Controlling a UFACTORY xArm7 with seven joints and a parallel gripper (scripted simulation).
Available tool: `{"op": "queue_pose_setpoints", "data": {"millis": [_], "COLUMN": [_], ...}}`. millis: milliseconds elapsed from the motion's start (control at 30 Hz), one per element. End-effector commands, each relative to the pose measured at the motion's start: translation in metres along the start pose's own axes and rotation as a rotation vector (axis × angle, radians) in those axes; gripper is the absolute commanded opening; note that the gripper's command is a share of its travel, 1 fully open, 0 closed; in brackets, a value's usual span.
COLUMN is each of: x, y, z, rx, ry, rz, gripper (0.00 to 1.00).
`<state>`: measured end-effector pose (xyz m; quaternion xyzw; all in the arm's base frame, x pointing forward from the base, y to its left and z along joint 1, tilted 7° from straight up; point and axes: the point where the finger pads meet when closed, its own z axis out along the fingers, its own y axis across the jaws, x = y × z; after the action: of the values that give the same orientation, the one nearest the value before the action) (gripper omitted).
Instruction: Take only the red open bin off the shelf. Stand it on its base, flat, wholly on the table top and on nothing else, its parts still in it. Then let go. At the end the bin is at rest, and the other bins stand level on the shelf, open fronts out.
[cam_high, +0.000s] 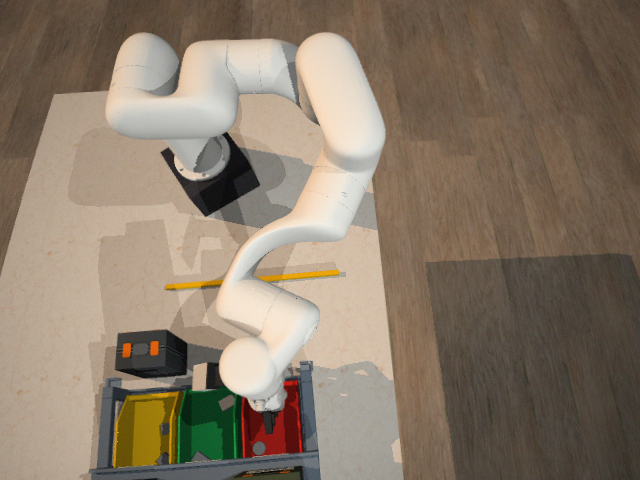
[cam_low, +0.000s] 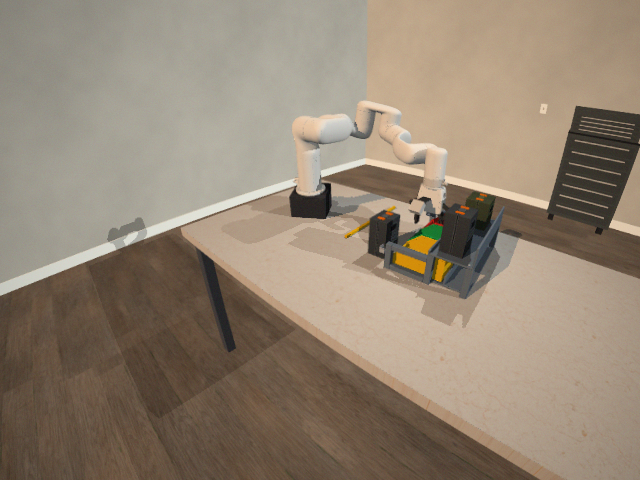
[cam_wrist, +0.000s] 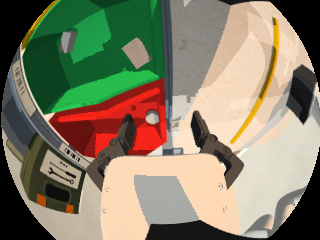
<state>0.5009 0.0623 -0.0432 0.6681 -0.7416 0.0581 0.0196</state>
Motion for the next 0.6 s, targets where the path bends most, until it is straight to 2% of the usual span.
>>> {"op": "queue_pose_setpoints", "data": {"millis": [0, 133, 167, 567], "x": [-0.0003, -0.0003, -0.0003, -0.0003], "y": [-0.0013, -0.0013, -0.0013, -0.0013], "z": [-0.0020, -0.0020, -0.0020, -0.0020], "rx": [0.004, 0.004, 0.004, 0.004], "ry": [-0.001, -0.001, -0.001, -0.001], "rz": [0.000, 0.000, 0.000, 0.000], "gripper": [1.00, 1.00, 0.00, 0.00]}}
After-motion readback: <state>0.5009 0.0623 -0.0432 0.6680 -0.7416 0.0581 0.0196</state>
